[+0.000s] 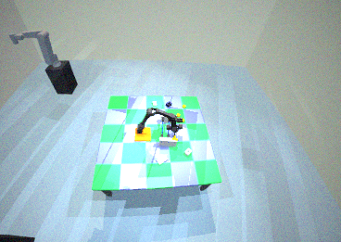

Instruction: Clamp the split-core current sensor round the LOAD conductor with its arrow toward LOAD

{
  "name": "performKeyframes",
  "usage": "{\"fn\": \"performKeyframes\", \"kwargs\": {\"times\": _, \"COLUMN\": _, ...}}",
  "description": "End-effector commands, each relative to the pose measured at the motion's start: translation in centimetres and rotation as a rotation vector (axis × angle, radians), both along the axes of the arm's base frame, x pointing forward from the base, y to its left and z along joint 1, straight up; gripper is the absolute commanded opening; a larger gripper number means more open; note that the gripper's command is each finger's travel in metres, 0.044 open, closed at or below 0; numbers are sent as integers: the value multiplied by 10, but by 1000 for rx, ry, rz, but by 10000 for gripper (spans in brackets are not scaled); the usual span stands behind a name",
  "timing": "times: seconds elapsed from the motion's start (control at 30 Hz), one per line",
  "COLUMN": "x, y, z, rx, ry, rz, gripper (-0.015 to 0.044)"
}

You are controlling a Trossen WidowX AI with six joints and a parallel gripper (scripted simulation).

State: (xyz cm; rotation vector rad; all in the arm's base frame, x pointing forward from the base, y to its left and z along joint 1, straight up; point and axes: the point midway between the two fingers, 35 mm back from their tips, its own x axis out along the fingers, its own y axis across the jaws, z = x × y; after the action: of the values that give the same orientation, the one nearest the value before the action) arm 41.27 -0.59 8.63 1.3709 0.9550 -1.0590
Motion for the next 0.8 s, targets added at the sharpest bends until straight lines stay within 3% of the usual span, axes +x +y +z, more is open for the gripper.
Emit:
{"fn": "performKeyframes", "kwargs": {"times": 0.0, "x": 0, "y": 0, "z": 0, "rx": 0, "ry": -2, "rz": 0, "gripper": 186}}
{"fn": "performKeyframes", "kwargs": {"times": 0.23, "x": 0, "y": 0, "z": 1, "rx": 0, "ry": -3, "rz": 0, "gripper": 2}}
{"fn": "performKeyframes", "kwargs": {"times": 0.77, "x": -2, "y": 0, "z": 1, "rx": 8, "ry": 97, "rz": 0, "gripper": 0}}
